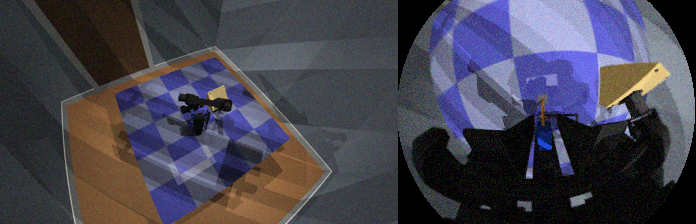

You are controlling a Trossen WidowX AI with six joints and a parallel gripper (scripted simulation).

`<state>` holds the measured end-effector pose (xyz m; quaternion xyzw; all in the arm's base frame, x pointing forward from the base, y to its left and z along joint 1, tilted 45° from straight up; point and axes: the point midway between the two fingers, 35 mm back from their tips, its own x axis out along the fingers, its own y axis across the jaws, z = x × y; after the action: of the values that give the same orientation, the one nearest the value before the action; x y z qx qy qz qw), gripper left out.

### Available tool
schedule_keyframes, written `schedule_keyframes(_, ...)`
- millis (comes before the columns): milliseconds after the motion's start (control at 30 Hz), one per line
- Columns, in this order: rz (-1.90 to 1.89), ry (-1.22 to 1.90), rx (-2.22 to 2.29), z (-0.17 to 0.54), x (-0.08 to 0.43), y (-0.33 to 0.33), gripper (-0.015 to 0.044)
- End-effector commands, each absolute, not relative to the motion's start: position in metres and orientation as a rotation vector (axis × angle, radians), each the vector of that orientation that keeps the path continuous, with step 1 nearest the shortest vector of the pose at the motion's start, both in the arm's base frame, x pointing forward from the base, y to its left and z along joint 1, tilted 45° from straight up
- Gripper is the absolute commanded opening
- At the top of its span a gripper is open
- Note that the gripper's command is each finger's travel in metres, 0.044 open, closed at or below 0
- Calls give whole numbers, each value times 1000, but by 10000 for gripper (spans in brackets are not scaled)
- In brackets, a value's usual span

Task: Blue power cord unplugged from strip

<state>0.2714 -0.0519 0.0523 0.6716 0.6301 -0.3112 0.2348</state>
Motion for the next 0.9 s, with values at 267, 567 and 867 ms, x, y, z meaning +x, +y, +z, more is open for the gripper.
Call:
schedule_keyframes(267, -849, 1727, 1847, 62, 274, -48, 160)
schedule_keyframes(567, -849, 1727, 1848, 72, 276, -37, 160)
schedule_keyframes(867, -848, 1728, 1848, 82, 277, -27, 160)
